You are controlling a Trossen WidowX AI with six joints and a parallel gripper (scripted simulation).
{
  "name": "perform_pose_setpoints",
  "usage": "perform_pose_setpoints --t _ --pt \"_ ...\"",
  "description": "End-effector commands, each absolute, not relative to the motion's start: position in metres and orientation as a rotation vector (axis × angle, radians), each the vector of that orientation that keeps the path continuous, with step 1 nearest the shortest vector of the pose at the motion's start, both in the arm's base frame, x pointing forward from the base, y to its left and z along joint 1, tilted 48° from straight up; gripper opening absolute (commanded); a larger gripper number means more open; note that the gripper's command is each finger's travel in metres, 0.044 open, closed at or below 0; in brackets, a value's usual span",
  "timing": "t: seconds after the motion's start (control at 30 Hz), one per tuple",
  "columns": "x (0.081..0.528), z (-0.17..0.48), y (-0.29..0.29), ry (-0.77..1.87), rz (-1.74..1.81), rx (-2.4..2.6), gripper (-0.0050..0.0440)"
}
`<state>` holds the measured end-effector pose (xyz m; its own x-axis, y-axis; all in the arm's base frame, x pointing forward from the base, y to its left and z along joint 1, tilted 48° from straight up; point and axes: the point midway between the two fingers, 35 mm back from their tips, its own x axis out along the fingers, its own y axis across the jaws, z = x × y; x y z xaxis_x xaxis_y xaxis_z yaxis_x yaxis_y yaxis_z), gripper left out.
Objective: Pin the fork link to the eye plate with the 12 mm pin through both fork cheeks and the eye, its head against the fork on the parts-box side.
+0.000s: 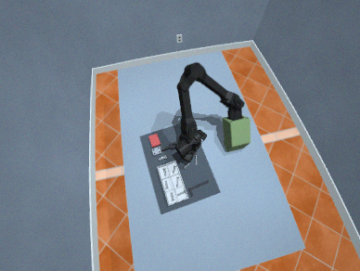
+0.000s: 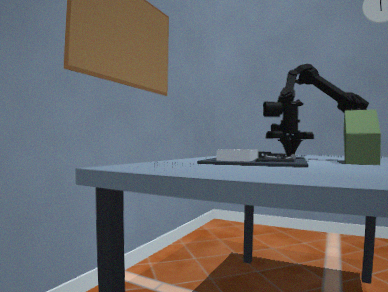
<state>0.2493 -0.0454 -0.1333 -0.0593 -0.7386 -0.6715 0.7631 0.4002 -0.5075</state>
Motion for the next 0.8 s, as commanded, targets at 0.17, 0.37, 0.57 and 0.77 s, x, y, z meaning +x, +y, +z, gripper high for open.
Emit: perform_pose_setpoints --t 0.17,0.37,0.57,0.77 --pt "0.2516 -0.1315 -0.045 1.066 -1.223 0.032 -0.005" --pt "0.2539 -0.1292 -0.0427 1.059 -1.221 0.041 -0.005" --pt "0.2569 -0.1269 -0.0401 1.054 -1.217 0.051 -0.005" --pt "0.2582 -0.1239 -0.036 1.054 -1.216 0.055 -0.005"
